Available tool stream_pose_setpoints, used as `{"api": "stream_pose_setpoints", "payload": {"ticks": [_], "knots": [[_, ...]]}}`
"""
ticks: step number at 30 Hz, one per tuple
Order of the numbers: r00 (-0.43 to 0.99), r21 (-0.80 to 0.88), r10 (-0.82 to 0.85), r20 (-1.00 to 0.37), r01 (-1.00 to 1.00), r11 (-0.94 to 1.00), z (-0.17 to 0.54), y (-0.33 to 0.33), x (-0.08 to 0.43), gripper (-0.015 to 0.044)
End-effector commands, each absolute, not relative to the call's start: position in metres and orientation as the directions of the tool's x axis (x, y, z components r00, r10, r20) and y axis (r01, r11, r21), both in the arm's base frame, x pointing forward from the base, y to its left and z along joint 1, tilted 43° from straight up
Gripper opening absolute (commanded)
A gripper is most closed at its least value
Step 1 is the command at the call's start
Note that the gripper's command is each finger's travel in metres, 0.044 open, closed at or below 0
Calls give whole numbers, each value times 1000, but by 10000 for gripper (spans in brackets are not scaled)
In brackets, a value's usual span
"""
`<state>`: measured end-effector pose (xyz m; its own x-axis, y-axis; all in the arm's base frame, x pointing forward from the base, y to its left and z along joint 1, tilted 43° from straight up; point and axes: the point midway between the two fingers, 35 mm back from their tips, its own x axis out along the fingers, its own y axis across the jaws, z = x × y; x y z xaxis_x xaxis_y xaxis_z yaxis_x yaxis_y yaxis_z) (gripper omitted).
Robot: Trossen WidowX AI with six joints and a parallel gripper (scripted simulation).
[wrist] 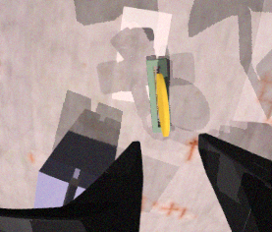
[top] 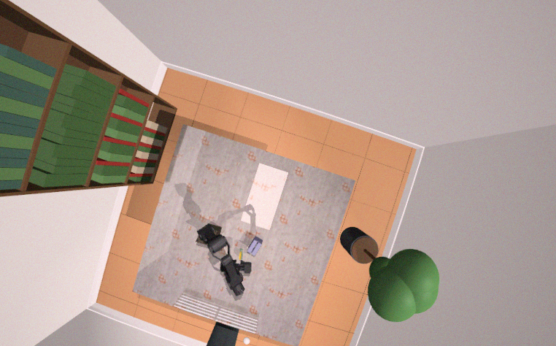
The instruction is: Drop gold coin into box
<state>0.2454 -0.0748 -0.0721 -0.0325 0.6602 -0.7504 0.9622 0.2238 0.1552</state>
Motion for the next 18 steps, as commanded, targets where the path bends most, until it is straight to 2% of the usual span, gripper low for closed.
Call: {"api": "stream_pose_setpoints", "payload": {"ticks": [1,18], "knots": [[-35,149,667,-744,965,216,-79,-69,242,161],[-34,149,667,-744,965,216,-100,-51,241,161]]}}
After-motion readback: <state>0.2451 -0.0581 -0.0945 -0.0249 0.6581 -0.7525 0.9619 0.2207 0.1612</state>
